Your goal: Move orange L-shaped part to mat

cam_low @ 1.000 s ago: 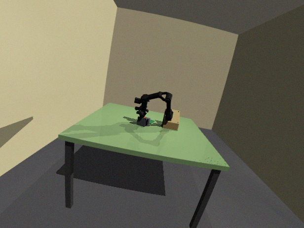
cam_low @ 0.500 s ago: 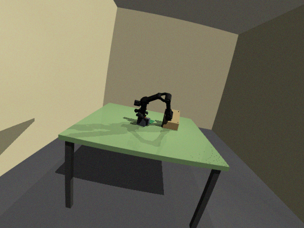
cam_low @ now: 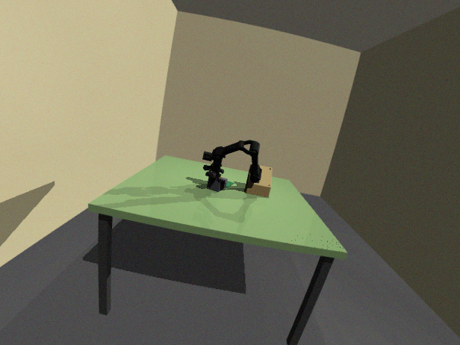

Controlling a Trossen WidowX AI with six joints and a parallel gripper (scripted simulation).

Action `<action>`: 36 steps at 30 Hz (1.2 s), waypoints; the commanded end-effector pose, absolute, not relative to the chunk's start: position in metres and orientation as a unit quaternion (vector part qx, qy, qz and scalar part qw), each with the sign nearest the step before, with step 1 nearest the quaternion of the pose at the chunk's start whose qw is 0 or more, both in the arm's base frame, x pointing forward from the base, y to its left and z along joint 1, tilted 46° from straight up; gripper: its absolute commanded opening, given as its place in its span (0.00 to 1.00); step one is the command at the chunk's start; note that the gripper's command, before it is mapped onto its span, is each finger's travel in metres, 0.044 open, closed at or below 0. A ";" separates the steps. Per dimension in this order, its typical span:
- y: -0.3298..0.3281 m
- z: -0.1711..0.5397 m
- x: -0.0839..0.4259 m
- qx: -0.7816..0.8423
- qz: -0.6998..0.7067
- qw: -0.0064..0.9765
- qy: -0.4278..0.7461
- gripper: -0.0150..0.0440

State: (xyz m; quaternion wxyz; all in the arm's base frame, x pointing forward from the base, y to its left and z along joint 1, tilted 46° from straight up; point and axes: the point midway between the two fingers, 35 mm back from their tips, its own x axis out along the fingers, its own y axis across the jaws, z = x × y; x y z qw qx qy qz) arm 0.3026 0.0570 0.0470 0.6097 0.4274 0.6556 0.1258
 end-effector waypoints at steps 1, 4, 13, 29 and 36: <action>0.061 0.044 0.301 0.425 0.127 0.606 0.660 0.56; 0.057 0.047 0.303 0.427 0.126 0.610 0.656 0.56; 0.056 0.060 0.304 0.426 0.127 0.607 0.659 0.56; -0.018 0.120 0.290 0.424 0.126 0.607 0.661 0.56; -0.018 0.117 0.293 0.429 0.122 0.610 0.655 0.56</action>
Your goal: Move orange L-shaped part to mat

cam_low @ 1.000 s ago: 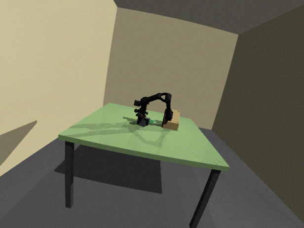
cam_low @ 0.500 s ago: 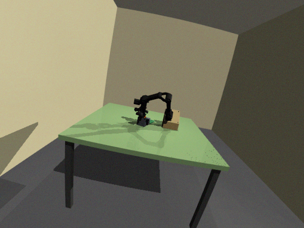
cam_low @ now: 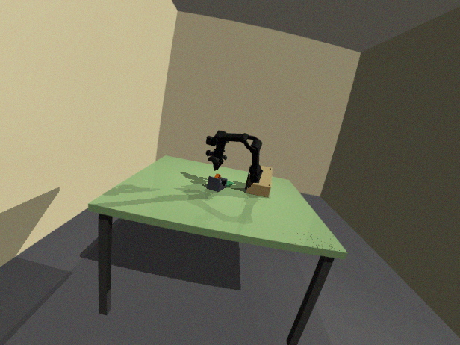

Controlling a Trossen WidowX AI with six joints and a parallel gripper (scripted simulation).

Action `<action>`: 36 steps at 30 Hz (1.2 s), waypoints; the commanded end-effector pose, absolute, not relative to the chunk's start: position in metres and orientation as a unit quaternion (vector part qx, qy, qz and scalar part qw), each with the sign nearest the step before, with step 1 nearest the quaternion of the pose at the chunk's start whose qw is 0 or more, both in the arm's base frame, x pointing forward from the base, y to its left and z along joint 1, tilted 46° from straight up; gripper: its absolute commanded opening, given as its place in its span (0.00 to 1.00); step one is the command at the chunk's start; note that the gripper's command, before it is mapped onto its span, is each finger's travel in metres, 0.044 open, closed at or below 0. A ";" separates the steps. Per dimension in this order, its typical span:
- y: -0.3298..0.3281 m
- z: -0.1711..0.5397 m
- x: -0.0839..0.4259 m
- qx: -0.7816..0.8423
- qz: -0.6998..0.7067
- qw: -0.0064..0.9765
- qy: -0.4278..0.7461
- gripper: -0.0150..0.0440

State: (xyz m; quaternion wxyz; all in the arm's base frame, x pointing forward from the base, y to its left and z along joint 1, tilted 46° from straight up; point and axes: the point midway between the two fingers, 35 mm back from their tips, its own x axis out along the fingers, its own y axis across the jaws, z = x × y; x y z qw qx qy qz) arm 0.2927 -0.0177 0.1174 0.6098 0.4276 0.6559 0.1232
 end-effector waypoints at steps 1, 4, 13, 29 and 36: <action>-0.018 0.117 0.293 0.429 0.122 0.610 0.655 0.56; -0.018 0.117 0.293 0.429 0.122 0.610 0.655 0.56; -0.018 0.117 0.293 0.429 0.122 0.610 0.655 0.56; -0.036 0.100 0.287 0.254 0.286 0.699 0.604 0.73; -0.055 0.080 0.278 0.039 0.451 0.741 0.496 0.73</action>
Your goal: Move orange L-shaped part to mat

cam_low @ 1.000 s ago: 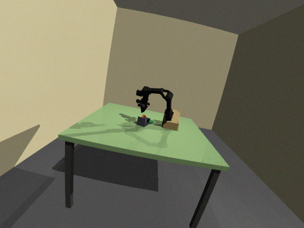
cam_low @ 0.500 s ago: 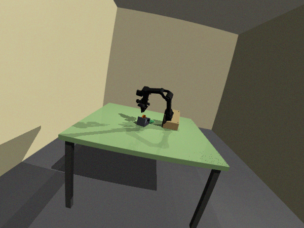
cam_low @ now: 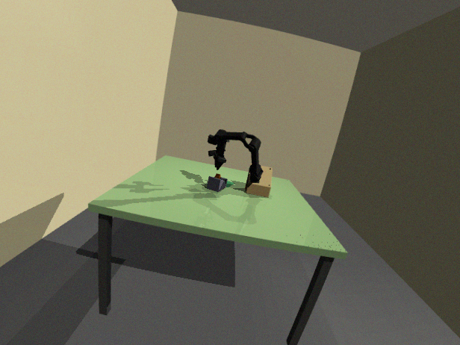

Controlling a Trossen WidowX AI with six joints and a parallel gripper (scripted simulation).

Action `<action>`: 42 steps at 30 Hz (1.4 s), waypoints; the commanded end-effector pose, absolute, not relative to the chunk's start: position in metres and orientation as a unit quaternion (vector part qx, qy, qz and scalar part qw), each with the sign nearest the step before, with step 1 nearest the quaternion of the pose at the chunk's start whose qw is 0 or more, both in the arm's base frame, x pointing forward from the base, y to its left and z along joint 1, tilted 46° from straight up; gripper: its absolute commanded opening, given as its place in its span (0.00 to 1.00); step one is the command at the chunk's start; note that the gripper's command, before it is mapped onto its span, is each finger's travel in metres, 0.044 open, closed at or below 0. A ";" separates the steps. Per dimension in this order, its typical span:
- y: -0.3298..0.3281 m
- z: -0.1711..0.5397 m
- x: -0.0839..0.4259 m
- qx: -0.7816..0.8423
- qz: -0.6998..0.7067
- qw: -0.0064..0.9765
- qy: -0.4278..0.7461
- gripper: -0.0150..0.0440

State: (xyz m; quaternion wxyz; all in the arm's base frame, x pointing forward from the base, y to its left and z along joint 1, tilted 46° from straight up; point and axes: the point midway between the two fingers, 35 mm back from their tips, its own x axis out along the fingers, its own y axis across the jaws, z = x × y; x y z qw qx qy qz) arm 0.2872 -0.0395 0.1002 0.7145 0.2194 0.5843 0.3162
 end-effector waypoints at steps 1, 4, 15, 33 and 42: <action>-0.058 0.077 0.276 0.008 0.472 0.741 0.477 0.73; -0.065 0.069 0.272 -0.085 0.530 0.736 0.413 0.73; -0.069 0.066 0.269 -0.130 0.555 0.728 0.379 0.73; -0.046 0.043 0.272 -0.130 0.556 0.729 0.379 0.73; -0.036 0.033 0.274 -0.130 0.555 0.729 0.379 0.73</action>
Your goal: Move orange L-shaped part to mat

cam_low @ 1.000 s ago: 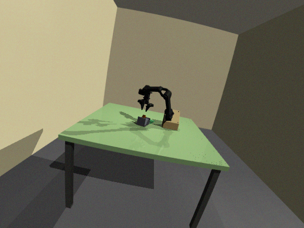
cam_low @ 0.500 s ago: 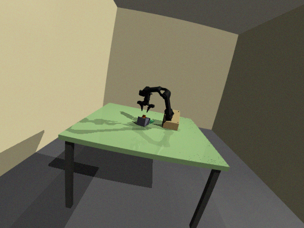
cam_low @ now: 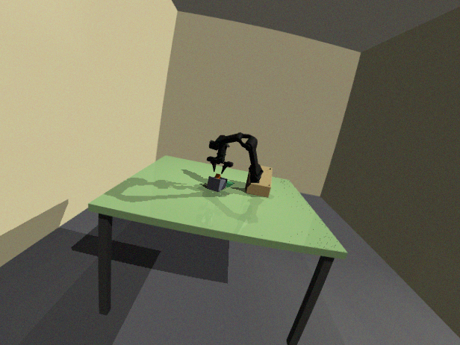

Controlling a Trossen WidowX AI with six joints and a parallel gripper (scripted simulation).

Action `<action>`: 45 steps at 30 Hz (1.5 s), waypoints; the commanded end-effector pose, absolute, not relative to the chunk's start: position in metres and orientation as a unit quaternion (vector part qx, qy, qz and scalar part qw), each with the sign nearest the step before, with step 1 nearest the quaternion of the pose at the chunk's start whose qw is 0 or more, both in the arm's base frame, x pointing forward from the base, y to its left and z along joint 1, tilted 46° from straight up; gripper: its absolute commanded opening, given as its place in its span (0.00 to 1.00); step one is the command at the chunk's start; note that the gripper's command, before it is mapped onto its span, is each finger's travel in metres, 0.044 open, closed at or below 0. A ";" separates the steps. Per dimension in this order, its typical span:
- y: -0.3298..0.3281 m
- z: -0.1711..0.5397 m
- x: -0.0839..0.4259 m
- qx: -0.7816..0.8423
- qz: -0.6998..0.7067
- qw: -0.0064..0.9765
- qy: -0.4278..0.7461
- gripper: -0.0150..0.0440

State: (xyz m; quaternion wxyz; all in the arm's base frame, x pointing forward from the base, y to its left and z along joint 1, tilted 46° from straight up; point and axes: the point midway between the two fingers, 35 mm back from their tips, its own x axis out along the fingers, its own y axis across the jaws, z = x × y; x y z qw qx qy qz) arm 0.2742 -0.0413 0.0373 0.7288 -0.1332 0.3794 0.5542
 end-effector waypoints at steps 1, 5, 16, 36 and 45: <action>-0.035 0.032 0.275 -0.130 0.555 0.729 0.379 0.73; -0.030 0.028 0.275 -0.130 0.555 0.729 0.379 0.73; -0.017 0.016 0.276 -0.130 0.556 0.729 0.379 0.73; -0.015 0.013 0.277 -0.132 0.555 0.728 0.379 0.42; -0.015 0.013 0.277 -0.132 0.555 0.728 0.379 0.25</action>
